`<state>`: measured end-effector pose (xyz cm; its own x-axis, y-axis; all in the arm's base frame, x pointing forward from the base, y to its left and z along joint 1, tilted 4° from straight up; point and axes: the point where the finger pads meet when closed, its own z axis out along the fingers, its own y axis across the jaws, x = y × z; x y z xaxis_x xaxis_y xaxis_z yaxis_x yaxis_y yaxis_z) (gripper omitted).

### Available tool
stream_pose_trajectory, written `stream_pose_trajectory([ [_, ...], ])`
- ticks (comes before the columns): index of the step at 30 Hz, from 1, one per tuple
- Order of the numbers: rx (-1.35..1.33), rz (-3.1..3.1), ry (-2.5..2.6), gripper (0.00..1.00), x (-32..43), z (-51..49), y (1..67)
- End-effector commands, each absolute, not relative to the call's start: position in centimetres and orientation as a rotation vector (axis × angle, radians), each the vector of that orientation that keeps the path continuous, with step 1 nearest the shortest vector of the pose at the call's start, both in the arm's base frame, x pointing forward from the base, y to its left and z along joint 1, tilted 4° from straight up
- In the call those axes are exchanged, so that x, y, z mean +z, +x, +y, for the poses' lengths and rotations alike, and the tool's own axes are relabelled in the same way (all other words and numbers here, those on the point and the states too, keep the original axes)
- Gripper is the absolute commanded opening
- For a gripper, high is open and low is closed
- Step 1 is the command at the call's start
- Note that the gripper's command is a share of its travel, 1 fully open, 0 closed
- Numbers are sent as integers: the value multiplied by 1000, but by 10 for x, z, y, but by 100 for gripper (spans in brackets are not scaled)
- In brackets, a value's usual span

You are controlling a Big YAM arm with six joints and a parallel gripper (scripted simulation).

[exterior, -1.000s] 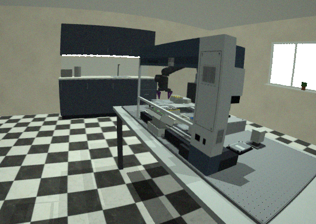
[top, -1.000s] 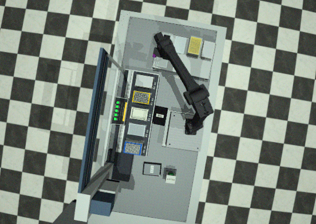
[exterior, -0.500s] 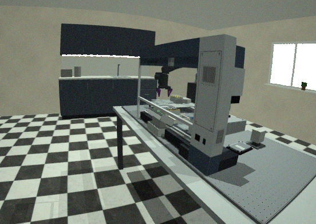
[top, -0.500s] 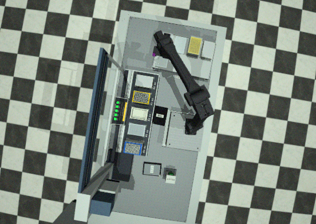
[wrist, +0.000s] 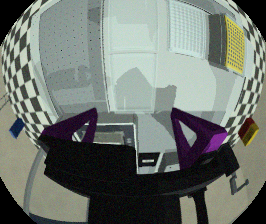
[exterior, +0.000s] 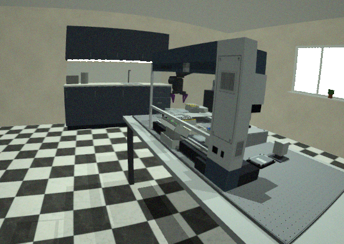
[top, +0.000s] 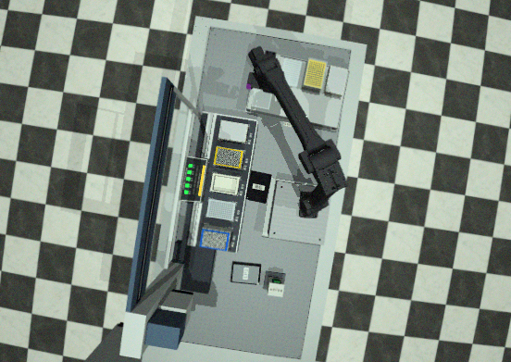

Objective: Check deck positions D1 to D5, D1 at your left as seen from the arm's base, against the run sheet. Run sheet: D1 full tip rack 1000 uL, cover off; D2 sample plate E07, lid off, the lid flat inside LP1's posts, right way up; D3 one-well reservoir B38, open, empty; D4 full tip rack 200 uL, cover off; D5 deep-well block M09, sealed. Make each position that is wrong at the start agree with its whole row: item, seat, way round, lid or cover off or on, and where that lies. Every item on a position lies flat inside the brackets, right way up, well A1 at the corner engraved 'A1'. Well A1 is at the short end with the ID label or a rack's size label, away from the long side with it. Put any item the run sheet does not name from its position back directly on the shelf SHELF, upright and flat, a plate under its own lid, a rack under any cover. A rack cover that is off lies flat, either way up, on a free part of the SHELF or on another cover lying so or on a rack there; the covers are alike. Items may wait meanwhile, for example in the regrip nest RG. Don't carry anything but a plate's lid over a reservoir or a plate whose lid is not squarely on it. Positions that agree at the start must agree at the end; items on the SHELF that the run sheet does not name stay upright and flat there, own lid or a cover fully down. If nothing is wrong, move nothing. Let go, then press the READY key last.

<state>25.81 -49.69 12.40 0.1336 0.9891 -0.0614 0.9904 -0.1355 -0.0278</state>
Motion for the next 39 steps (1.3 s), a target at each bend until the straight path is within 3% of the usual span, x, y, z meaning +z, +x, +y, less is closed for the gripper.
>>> stream_pose_trajectory([
  [1,-122,2003,2293,100,167,-509,272],
  [39,-119,2009,2297,100,220,-502,273],
])
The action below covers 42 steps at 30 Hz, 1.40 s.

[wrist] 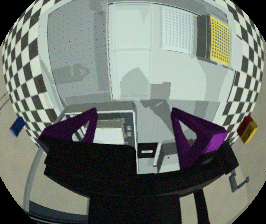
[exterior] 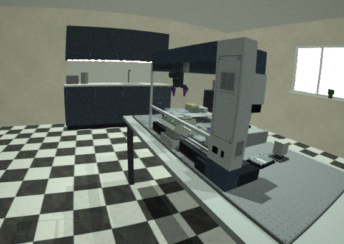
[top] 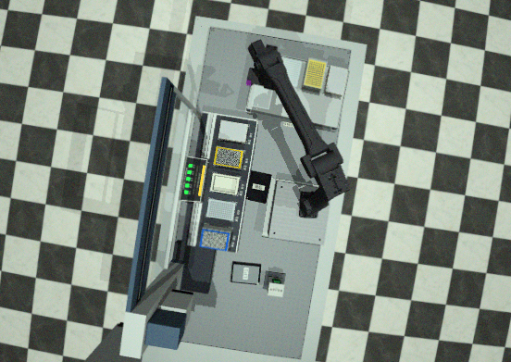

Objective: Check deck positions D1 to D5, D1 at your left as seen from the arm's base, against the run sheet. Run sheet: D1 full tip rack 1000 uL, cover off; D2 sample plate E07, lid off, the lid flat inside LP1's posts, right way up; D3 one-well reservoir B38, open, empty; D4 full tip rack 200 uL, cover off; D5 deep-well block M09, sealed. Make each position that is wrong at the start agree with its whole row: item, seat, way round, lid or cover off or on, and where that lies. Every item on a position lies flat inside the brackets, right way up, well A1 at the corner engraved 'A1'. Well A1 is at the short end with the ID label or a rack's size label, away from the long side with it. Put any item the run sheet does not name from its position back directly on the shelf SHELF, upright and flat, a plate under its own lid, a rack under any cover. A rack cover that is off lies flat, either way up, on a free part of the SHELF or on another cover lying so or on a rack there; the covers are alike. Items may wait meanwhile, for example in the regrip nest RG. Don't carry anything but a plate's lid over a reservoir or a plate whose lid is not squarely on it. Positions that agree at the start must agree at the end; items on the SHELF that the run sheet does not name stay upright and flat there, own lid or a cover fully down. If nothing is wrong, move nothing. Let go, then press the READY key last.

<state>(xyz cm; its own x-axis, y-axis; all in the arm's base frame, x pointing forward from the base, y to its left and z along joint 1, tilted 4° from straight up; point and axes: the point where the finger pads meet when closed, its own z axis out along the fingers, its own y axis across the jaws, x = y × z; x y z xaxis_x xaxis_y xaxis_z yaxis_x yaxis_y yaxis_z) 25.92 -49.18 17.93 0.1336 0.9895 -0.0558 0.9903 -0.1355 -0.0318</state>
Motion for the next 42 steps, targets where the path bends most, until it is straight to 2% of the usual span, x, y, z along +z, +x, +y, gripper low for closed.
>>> stream_pose_trajectory([
  [1,-119,2011,2300,100,220,-502,273],
  [15,-119,2008,2301,100,236,-501,272],
  [16,-113,2052,2305,0,229,-492,251],
  [19,-112,2128,2250,0,229,-488,236],
  [26,-112,2268,2118,0,218,-495,255],
  [42,-127,2527,1800,0,225,-498,247],
])
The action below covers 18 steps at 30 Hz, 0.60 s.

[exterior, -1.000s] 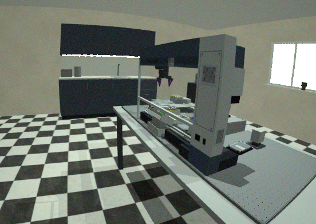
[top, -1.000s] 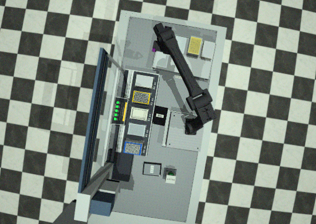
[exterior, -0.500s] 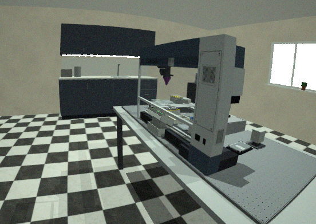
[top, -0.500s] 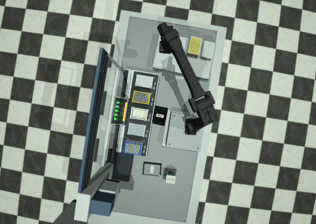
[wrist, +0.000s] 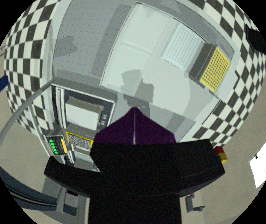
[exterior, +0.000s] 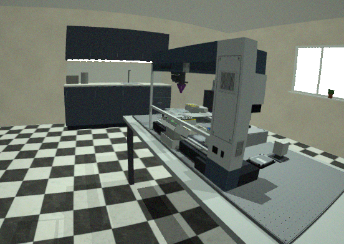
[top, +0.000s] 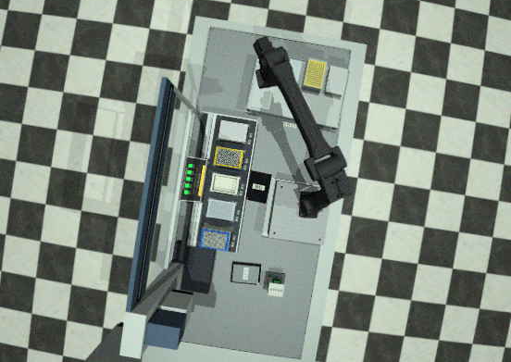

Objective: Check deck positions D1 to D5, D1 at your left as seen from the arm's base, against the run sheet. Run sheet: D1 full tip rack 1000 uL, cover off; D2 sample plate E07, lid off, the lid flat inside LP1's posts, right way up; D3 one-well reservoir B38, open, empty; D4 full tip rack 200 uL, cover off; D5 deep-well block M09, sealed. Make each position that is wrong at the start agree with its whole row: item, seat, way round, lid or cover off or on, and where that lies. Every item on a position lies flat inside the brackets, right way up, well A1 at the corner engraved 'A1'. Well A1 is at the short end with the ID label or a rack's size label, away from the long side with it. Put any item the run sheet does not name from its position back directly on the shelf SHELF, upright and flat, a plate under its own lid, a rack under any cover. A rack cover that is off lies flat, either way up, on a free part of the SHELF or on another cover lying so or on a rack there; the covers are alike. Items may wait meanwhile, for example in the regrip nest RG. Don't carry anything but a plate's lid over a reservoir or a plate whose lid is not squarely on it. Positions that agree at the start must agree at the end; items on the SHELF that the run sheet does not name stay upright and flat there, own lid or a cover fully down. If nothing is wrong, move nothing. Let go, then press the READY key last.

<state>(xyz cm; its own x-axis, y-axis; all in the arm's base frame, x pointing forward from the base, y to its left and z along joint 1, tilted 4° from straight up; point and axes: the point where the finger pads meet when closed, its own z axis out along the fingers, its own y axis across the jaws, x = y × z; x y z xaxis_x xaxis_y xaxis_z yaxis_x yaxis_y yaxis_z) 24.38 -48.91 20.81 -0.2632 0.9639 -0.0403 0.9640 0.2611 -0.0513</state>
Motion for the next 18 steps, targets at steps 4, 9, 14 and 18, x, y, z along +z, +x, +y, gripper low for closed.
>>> stream_pose_trajectory([
  [4,-130,2600,1699,0,225,-498,247],
  [9,-132,2685,1569,0,225,-498,247],
  [14,-126,2723,1522,0,232,-487,227],
  [18,-126,2755,1468,0,235,-486,218],
])
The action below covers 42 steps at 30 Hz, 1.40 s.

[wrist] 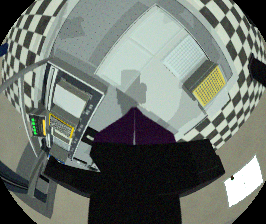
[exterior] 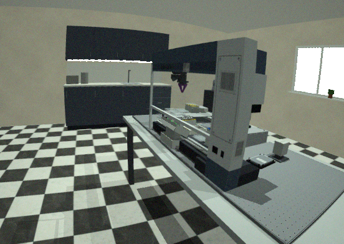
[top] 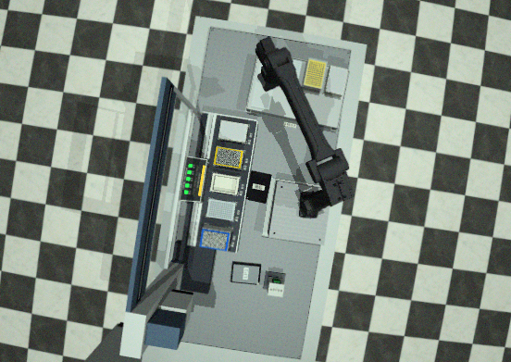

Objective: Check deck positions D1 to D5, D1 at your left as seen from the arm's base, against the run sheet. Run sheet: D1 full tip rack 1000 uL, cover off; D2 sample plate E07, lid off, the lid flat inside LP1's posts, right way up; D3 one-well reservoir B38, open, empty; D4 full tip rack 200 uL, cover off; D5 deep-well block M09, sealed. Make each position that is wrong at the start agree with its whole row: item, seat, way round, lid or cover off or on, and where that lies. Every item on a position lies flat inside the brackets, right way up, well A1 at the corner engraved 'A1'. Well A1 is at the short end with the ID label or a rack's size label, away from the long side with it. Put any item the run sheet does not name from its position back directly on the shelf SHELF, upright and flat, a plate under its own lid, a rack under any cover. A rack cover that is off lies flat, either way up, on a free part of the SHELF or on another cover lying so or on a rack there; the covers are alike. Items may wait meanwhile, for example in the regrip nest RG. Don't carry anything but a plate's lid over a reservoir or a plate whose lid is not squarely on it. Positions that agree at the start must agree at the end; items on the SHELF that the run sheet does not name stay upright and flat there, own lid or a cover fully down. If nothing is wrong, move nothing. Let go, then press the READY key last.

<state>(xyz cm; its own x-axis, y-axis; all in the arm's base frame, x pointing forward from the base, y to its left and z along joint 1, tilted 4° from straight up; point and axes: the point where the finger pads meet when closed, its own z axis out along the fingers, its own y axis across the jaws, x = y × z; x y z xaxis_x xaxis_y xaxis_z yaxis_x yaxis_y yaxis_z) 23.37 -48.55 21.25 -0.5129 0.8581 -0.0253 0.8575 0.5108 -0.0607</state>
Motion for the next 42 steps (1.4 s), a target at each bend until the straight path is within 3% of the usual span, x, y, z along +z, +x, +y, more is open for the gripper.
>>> stream_pose_trajectory([
  [1,128,-2800,-1457,0,235,-486,218],
  [42,126,-3107,-350,0,233,-496,210],
])
